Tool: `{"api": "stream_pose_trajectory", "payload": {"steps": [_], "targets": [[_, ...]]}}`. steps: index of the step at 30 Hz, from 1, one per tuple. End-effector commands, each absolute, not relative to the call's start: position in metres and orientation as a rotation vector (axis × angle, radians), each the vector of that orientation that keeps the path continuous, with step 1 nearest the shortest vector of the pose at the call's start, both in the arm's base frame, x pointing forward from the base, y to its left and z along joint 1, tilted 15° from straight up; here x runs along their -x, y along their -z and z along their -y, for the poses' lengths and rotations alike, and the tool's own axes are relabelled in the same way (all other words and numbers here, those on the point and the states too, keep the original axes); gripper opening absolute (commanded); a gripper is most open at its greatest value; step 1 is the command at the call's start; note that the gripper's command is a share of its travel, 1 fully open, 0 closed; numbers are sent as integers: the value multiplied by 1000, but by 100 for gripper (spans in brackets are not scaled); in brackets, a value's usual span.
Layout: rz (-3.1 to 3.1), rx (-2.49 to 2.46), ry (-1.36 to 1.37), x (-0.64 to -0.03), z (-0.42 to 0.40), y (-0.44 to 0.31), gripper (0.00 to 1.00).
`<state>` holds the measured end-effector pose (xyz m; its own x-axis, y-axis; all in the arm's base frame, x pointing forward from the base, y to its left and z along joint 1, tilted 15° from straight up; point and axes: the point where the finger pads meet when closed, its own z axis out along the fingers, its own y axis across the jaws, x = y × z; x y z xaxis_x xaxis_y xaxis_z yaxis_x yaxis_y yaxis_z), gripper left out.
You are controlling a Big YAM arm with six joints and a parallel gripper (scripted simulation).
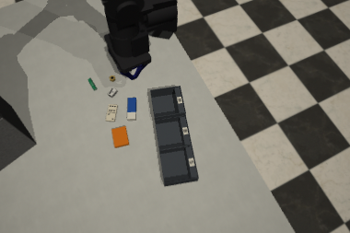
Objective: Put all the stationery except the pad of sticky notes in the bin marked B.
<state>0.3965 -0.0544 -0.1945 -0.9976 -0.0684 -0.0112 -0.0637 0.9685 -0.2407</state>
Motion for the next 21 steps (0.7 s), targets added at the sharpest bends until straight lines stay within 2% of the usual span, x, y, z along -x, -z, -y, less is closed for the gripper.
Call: {"api": "stream_pose_trajectory", "payload": {"steps": [1, 13, 21], "targets": [[-3069, 348, 385, -400, 44, 205, 29], [-2994, 855, 394, -344, 11, 283, 29], [-2967, 856, 399, -370, 16, 276, 29]]}}
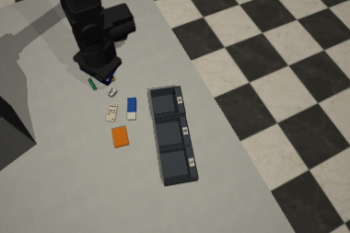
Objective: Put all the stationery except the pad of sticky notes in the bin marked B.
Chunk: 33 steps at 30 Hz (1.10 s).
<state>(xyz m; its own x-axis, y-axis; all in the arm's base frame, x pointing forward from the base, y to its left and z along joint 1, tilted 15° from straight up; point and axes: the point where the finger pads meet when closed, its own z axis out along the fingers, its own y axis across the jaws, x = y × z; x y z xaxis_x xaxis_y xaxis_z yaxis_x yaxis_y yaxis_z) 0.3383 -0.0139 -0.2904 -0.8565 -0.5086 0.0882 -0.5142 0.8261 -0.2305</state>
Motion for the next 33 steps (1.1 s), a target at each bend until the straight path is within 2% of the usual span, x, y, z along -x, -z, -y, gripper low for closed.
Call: {"api": "stream_pose_trajectory", "payload": {"steps": [1, 8, 14, 33], "targets": [[3020, -872, -407, -371, 16, 276, 29], [2984, -909, -394, -345, 8, 289, 29], [3029, -897, -412, -364, 8, 279, 29], [3010, -891, -403, -349, 8, 284, 29]]}}
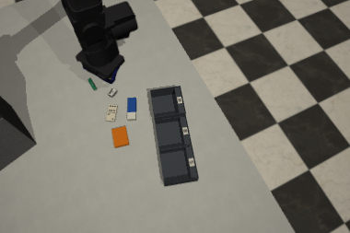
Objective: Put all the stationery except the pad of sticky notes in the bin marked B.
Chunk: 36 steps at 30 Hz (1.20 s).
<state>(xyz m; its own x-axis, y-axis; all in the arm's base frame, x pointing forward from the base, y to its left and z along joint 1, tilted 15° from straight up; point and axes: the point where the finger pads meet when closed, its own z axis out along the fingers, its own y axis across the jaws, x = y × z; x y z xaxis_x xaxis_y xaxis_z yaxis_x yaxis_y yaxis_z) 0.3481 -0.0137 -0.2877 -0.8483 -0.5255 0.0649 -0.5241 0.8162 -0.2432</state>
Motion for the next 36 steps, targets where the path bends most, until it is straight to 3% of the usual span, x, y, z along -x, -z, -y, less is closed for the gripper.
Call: {"api": "stream_pose_trajectory", "payload": {"steps": [1, 36], "targets": [[-2968, 879, 396, -348, 8, 284, 29], [-2981, 863, 396, -357, 33, 354, 29]]}}
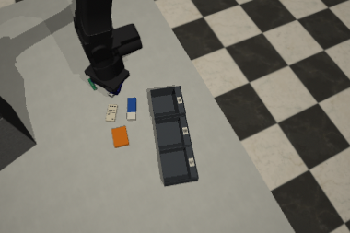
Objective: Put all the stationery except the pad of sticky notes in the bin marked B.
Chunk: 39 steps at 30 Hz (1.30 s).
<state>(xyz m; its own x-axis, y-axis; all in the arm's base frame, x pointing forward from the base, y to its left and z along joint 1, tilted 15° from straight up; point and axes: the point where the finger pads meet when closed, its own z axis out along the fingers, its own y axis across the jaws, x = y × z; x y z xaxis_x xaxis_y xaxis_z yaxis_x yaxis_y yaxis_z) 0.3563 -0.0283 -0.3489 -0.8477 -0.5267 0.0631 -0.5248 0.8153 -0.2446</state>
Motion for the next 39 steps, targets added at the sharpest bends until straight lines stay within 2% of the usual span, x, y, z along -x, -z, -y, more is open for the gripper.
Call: {"api": "stream_pose_trajectory", "payload": {"steps": [1, 10, 16, 17, 39], "targets": [[-2981, 863, 396, -356, 33, 355, 29], [-2955, 867, 402, -371, 29, 347, 29], [-2979, 877, 396, -350, 30, 354, 29], [-2983, 879, 394, -349, 30, 354, 10], [-2980, 868, 397, -353, 30, 353, 10]]}}
